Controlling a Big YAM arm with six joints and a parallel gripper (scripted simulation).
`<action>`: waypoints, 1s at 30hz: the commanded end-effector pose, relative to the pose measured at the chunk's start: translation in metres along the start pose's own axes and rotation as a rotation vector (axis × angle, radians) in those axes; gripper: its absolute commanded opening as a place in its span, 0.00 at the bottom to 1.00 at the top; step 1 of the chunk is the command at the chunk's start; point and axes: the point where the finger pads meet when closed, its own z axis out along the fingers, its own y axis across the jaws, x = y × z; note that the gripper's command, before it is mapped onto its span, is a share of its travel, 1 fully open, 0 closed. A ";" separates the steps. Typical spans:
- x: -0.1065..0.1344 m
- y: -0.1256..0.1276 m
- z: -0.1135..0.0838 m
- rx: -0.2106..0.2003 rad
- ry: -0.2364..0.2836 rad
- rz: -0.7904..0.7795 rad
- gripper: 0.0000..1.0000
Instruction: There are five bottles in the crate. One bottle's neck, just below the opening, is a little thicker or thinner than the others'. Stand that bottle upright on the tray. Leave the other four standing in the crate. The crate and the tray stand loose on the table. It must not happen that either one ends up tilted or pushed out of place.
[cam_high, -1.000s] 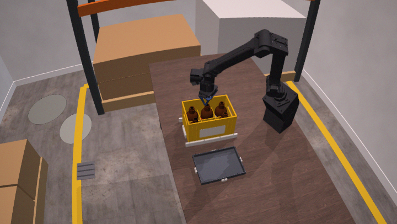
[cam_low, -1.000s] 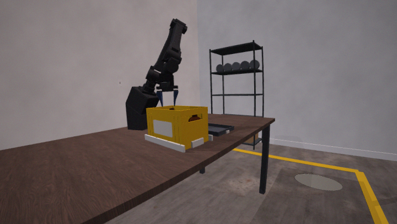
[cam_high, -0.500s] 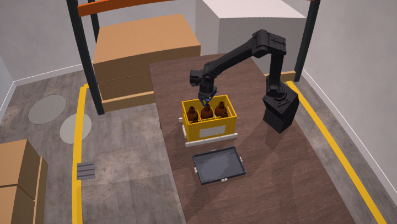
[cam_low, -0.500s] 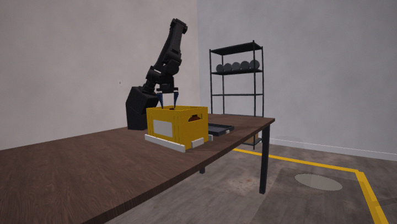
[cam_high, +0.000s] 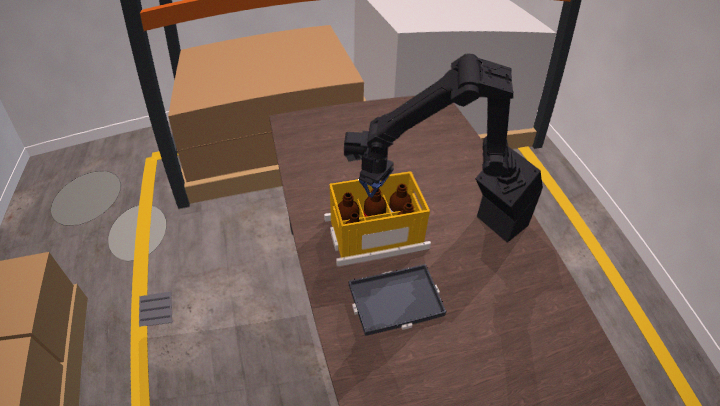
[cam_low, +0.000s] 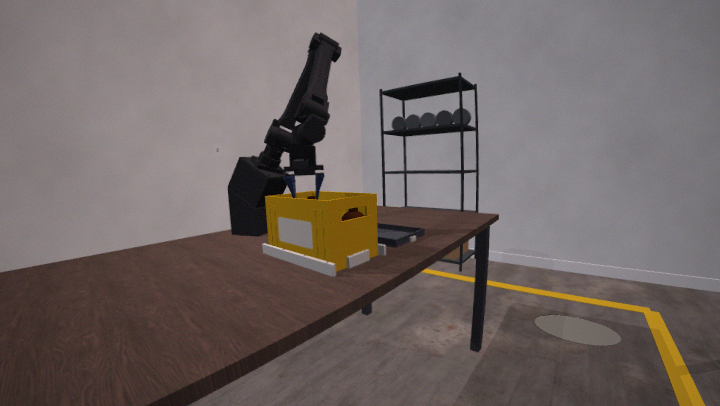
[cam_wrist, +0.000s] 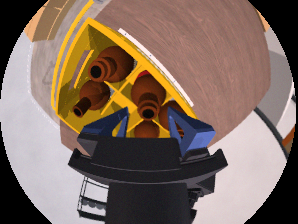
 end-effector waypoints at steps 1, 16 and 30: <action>0.007 -0.002 0.016 0.006 0.024 0.006 0.61; 0.007 -0.002 0.025 0.006 0.024 0.003 0.61; 0.007 -0.002 0.026 0.006 0.024 0.002 0.61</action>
